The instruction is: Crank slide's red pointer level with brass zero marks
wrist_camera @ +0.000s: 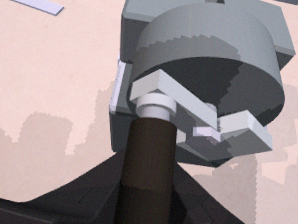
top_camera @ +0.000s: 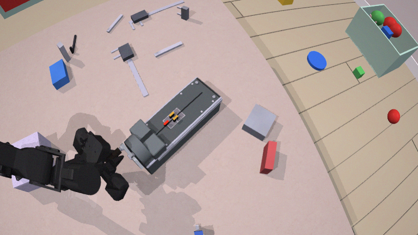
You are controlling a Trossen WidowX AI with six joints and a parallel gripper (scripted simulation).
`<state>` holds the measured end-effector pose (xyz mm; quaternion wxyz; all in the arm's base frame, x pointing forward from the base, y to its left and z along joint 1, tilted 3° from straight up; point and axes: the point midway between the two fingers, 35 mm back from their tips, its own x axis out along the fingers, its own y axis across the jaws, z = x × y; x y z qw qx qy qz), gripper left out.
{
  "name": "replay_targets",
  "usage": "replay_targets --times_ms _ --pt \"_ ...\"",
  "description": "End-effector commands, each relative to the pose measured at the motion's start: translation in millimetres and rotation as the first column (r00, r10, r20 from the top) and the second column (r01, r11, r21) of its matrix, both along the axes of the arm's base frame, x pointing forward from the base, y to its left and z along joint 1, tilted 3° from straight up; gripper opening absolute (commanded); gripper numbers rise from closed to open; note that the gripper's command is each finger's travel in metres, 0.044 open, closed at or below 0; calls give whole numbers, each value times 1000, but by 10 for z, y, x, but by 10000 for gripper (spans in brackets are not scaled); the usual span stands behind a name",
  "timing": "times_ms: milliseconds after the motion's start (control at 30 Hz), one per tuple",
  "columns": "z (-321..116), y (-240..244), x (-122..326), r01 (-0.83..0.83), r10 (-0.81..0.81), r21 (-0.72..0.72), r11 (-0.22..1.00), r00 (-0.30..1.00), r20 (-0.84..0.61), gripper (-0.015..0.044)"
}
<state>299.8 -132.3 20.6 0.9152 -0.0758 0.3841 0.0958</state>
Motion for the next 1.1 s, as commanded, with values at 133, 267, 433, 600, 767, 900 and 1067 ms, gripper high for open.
replay_targets --times_ms 133,267,433,600,767,900,1067 --pt "-94 57 -13 -4 5 15 1000 1000 -18 0" --pt "-115 61 -13 -4 5 15 1000 1000 -18 0" --pt "-150 65 -14 -4 5 15 1000 1000 -19 0" --pt "-206 64 -15 -4 5 15 1000 1000 -19 0" --pt "-275 49 -14 -4 5 15 1000 1000 -19 0" --pt "-340 18 -9 -4 5 15 1000 1000 -19 0" --pt "-418 -42 0 -4 5 14 1000 1000 -19 0"
